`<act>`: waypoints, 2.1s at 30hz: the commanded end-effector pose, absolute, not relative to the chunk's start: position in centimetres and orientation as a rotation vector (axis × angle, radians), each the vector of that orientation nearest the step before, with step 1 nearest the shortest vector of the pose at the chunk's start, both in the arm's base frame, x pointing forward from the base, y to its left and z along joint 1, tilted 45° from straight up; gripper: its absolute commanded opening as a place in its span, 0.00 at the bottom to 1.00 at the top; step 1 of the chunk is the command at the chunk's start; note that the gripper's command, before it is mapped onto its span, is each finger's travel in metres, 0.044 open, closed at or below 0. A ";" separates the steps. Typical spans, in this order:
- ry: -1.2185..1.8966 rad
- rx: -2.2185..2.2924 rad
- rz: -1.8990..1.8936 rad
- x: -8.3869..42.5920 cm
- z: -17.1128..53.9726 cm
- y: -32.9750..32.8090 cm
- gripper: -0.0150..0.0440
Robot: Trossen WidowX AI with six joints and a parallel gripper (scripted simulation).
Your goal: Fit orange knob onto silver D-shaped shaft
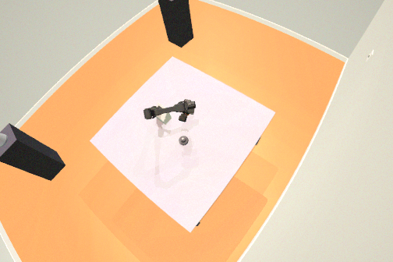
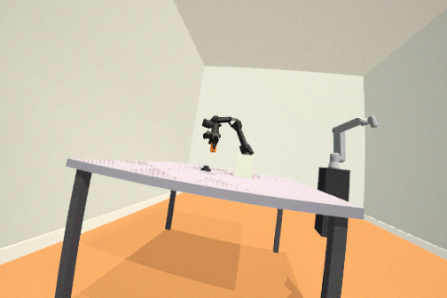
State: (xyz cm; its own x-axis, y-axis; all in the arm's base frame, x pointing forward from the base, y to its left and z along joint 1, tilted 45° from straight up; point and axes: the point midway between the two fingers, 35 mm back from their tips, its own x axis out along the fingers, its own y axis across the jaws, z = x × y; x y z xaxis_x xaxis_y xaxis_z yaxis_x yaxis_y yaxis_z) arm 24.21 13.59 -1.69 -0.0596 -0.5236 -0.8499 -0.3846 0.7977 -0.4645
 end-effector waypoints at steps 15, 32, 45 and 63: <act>1.776 -0.372 0.161 26.1 2.3 15.7 0.25; 1.823 -0.104 0.373 27.4 5.0 17.1 0.25; 1.825 -0.118 0.350 27.3 4.7 16.8 0.25; 1.825 -0.118 0.350 27.3 4.7 16.8 0.25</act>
